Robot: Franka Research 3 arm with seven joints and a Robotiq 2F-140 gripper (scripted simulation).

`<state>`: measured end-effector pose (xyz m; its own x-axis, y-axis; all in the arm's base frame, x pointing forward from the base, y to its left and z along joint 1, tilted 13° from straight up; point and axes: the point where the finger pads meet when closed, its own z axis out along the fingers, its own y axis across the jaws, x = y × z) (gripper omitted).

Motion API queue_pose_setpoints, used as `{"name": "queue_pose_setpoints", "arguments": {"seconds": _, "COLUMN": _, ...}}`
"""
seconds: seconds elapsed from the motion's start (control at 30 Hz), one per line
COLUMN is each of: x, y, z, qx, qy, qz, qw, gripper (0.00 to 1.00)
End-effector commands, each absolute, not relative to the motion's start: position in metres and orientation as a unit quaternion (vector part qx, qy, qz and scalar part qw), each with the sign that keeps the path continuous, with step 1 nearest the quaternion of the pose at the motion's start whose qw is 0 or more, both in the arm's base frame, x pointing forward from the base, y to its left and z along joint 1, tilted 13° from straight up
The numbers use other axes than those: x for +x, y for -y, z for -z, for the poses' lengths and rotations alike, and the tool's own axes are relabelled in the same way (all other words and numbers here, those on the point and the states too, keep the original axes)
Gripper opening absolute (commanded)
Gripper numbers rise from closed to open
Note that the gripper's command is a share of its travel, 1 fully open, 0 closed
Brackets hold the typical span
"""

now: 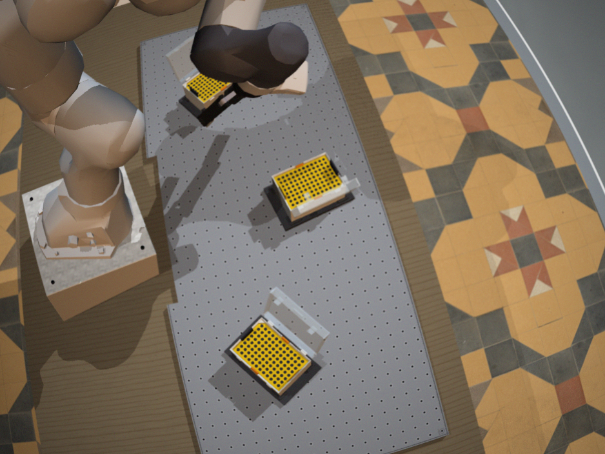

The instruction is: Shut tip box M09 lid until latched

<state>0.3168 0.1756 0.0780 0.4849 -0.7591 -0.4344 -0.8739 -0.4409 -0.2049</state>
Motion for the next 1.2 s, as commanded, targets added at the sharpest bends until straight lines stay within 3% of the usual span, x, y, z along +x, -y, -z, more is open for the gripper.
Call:
{"name": "queue_pose_setpoints", "arguments": {"seconds": 0.0, "x": 0.319, "y": -0.176, "z": -0.079, "qx": -0.838, "qy": -0.486, "qz": -0.138, "qw": 0.206, "gripper": 1.0}}
{"name": "queue_pose_setpoints", "arguments": {"seconds": 0.5, "x": 0.319, "y": -0.176, "z": -0.079, "qx": -0.838, "qy": -0.486, "qz": -0.138, "qw": 0.206, "gripper": 1.0}}
{"name": "queue_pose_setpoints", "arguments": {"seconds": 1.17, "x": 0.299, "y": -0.172, "z": -0.167, "qx": -0.838, "qy": -0.486, "qz": -0.138, "qw": 0.206, "gripper": 1.0}}
